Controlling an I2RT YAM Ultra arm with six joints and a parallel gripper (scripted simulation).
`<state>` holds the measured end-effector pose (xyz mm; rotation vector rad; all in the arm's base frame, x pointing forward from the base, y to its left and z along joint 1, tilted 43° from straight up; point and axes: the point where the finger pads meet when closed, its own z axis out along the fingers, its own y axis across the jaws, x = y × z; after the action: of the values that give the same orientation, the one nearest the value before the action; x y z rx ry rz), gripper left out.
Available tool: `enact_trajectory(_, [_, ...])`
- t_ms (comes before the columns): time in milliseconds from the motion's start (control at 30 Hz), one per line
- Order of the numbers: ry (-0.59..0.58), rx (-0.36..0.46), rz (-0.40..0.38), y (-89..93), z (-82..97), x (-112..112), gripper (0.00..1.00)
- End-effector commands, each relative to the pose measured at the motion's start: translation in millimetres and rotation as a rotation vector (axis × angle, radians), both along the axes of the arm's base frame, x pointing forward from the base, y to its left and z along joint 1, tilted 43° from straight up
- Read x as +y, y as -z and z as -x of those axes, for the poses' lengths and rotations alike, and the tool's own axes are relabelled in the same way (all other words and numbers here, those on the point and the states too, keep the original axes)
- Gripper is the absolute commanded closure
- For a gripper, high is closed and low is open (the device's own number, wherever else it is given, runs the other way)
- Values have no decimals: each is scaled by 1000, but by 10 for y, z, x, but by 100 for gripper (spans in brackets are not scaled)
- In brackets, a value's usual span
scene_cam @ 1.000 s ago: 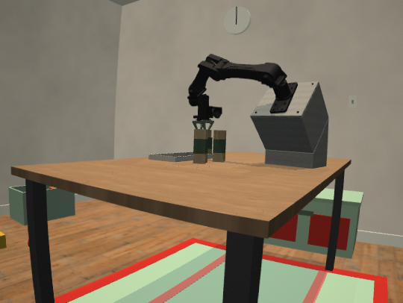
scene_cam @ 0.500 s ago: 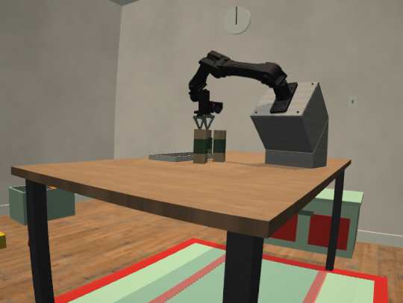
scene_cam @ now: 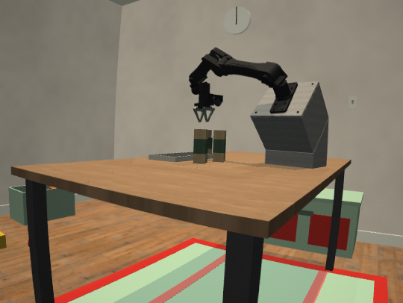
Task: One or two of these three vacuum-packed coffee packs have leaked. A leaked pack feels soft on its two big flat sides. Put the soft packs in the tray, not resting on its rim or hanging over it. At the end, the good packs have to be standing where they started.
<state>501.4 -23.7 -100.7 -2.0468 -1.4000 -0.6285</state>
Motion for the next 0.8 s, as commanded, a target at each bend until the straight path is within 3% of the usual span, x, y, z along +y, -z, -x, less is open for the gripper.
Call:
enact_trajectory(0, [23, -17, 16, -141, -35, -204, 23])
enact_trajectory(767, [24, -24, 19, -183, -52, -210, 23])
